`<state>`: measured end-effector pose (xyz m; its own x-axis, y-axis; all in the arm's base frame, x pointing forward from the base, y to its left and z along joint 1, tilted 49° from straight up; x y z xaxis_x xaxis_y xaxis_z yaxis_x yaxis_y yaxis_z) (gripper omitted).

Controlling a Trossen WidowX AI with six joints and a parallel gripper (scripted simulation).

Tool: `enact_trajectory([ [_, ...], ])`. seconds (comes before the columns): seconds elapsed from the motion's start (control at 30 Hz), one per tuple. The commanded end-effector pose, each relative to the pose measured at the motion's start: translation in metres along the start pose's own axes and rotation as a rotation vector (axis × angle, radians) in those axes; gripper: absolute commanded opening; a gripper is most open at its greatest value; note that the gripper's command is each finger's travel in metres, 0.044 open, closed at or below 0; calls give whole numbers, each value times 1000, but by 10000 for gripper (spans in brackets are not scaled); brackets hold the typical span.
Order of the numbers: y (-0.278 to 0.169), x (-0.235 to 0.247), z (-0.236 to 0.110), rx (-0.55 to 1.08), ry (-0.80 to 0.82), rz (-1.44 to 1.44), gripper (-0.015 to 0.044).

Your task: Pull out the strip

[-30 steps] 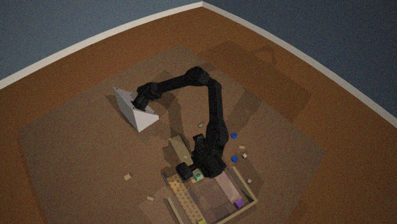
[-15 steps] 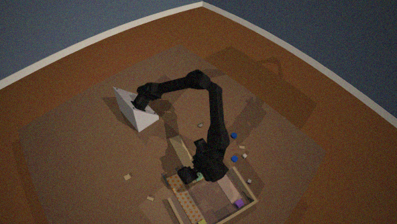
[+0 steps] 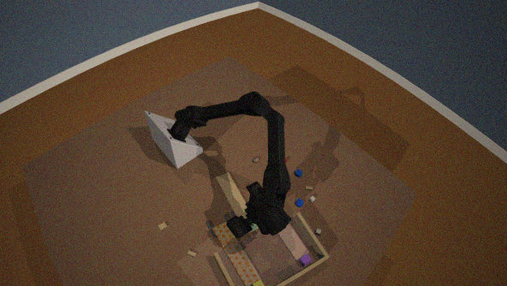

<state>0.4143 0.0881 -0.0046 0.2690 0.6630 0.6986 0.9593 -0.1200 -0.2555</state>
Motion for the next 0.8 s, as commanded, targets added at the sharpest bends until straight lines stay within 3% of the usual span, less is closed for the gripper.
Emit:
enact_trajectory([
  [0.0,-3,-1,11,11,2,10,250],
  [0.47,-3,-1,20,11,3,10,250],
  [0.6,-2,-1,17,6,0,2,145],
  [0.77,-2,-1,17,6,0,2,112],
])
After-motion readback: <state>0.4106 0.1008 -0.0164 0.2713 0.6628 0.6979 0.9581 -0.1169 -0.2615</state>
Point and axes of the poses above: the point midway between the two fingers, 35 mm back from their tips, its own z axis out along the fingers, its own x axis across the jaws, y = z × x, the point moved 3 cm from there along -z, back along the fingers, and after that the axes turned 15 degrees about z, right-handed, at the moved point
